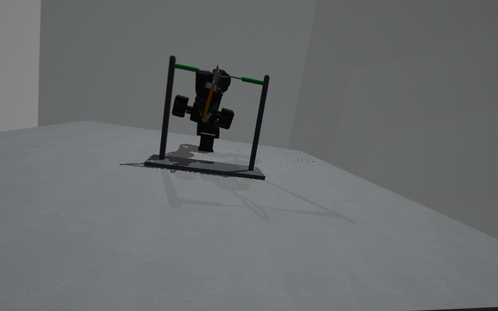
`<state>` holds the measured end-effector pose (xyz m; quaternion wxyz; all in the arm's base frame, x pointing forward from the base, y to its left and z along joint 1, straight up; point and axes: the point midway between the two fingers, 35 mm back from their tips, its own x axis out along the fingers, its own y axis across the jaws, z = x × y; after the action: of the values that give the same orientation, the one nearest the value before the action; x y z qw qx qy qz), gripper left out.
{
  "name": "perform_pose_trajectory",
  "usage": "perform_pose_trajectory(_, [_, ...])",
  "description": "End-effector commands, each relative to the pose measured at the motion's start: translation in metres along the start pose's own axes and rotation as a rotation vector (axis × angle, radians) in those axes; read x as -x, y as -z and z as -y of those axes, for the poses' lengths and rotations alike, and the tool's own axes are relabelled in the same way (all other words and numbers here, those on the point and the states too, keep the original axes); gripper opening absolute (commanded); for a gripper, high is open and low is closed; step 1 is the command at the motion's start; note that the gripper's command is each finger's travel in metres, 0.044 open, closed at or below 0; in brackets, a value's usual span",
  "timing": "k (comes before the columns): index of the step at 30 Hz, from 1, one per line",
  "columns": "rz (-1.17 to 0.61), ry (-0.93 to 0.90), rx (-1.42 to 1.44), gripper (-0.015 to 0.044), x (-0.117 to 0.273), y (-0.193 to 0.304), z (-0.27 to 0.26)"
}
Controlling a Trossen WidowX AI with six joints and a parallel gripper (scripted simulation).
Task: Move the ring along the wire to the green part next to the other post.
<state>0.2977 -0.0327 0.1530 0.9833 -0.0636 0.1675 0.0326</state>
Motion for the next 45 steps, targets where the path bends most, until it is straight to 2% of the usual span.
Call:
perform_pose_trajectory(1, [0.003,0.002,-0.01,-0.015,0.001,0.0,-0.004])
perform_pose_trajectory(29, [0.024,0.079,-0.29,-0.015,-0.004,-0.009,-0.064])
perform_pose_trajectory(45, [0.03,0.055,-0.237,-0.015,-0.006,-0.013,-0.074])
